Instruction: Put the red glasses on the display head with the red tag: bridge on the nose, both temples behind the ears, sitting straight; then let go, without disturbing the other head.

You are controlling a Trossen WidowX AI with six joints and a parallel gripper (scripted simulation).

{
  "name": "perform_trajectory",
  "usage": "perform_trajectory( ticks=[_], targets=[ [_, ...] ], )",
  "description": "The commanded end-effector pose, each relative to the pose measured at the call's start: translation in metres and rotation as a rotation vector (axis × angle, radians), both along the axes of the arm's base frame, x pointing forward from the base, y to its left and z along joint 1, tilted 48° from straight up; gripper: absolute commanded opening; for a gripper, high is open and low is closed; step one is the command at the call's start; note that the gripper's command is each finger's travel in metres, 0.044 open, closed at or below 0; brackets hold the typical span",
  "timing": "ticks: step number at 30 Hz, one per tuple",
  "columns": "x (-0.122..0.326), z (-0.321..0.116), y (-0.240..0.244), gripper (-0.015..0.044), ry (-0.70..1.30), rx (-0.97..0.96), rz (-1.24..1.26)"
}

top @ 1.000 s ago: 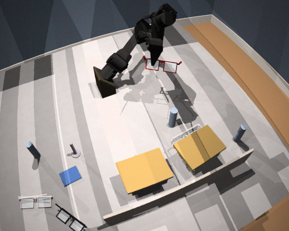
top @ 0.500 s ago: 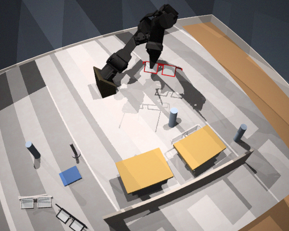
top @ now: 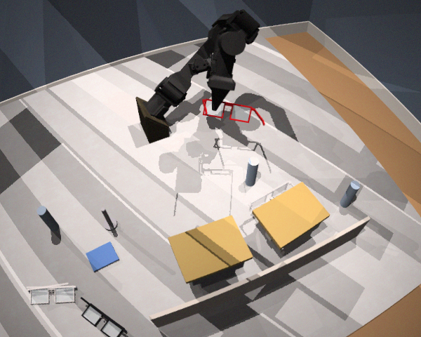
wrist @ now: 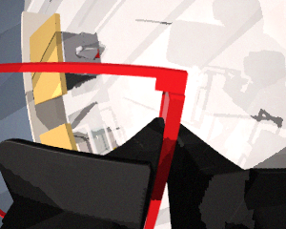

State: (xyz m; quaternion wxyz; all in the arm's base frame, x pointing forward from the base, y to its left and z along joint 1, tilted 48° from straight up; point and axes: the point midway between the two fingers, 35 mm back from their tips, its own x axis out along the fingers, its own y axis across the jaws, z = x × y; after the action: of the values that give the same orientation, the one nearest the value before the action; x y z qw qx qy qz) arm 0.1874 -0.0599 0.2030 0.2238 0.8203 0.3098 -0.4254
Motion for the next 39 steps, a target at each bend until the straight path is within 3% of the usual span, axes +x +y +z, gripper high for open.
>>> perform_trajectory(
  ticks=[1,39],
  targets=[
    [0.009,-0.007,-0.008,0.0,0.008,0.008,0.046],
    [0.052,-0.122,-0.063,0.0,0.042,0.172,0.452]
  ],
)
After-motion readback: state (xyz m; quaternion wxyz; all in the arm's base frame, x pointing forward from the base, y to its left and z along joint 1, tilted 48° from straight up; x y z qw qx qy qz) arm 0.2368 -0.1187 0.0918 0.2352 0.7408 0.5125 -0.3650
